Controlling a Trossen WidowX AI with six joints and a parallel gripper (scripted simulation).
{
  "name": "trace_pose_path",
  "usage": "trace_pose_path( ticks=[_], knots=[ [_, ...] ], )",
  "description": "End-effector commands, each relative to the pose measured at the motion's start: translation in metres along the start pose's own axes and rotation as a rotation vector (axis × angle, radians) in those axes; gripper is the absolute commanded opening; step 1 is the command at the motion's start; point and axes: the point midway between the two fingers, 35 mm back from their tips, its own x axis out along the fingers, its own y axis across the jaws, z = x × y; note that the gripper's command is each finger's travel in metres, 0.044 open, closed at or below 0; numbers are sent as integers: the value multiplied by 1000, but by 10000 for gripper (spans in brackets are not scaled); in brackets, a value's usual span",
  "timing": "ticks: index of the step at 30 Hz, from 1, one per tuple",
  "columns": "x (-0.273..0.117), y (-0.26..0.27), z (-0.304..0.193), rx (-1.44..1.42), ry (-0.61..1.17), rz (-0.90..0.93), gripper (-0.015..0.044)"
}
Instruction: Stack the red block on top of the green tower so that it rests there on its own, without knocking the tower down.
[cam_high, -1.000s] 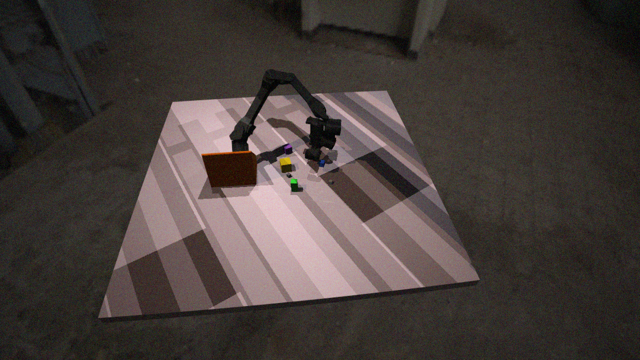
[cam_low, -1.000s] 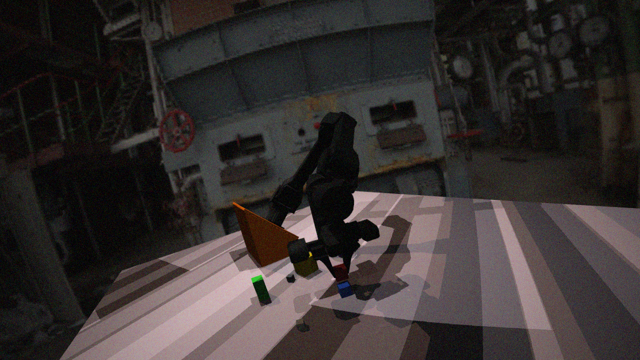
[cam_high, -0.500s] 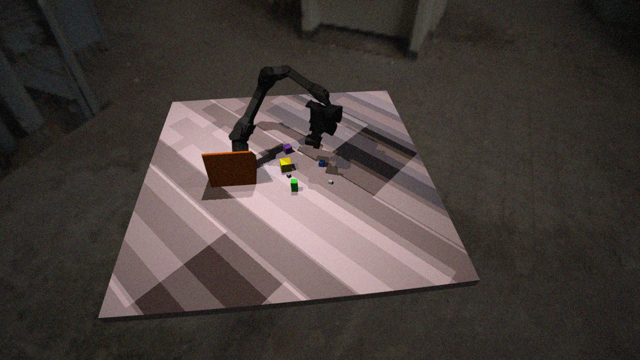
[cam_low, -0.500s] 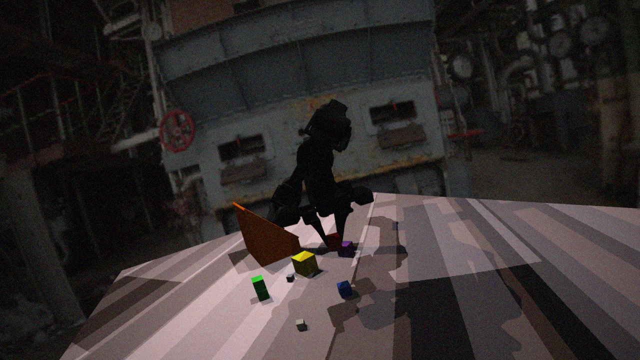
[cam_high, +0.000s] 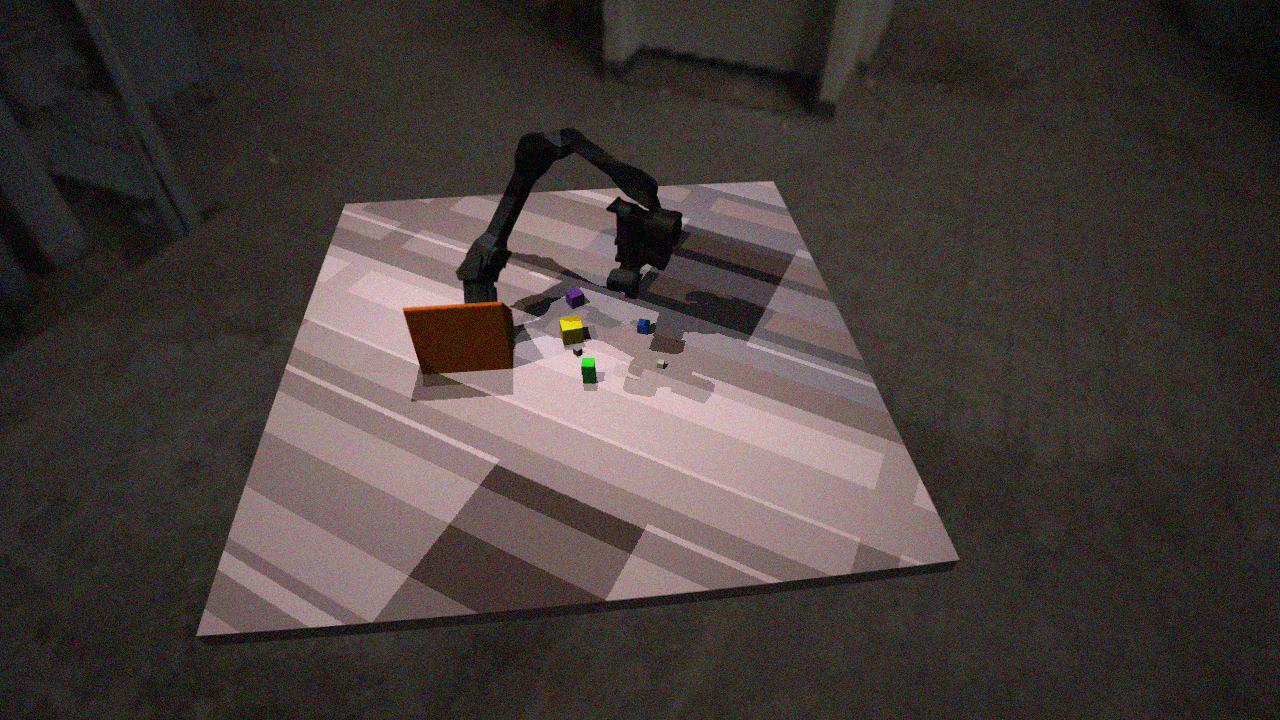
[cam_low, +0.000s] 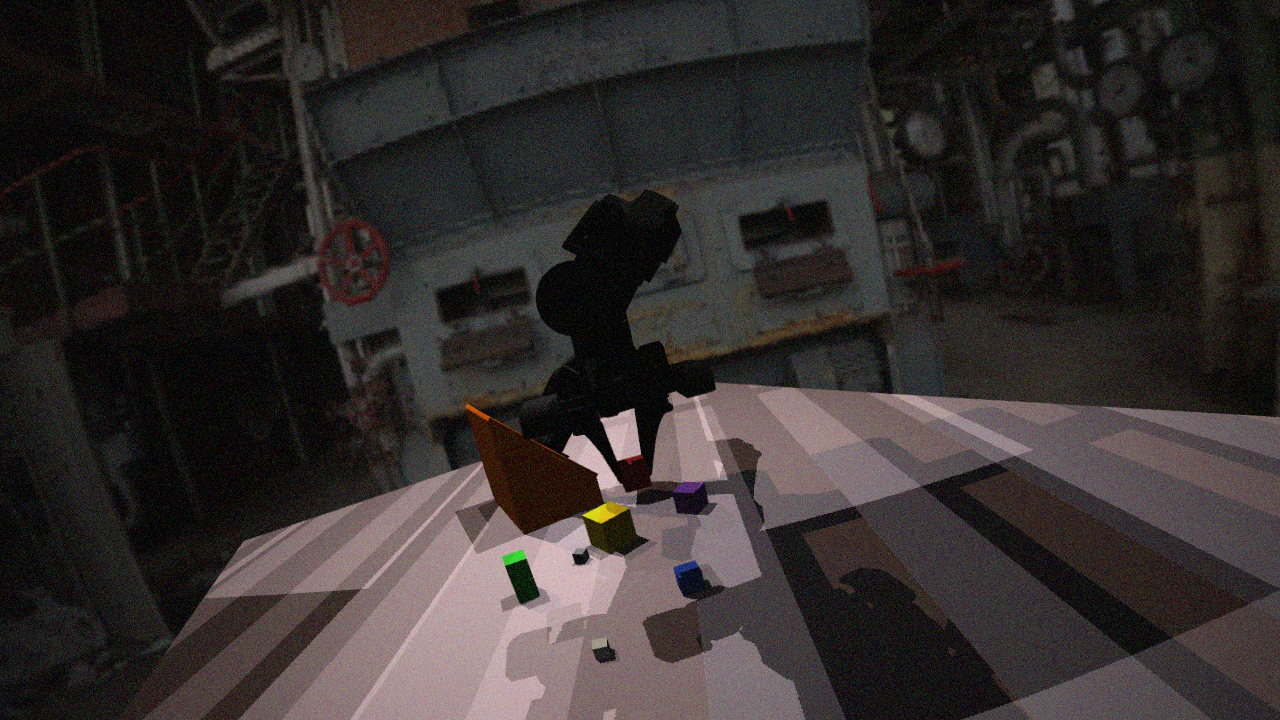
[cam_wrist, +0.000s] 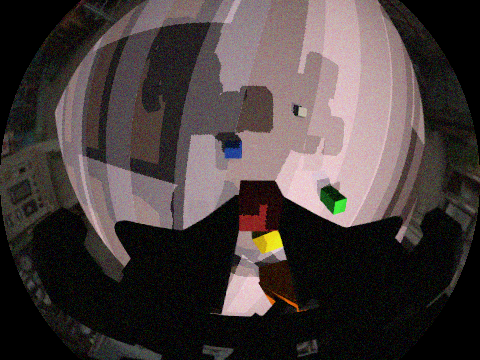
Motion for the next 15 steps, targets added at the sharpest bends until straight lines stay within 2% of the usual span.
trace_pose_path(
  ticks=[1, 15],
  knots=[
    [1, -29, -5, 13, 8, -7, 0],
    [2, -125, -38, 39, 14, -11, 0]
  ],
)
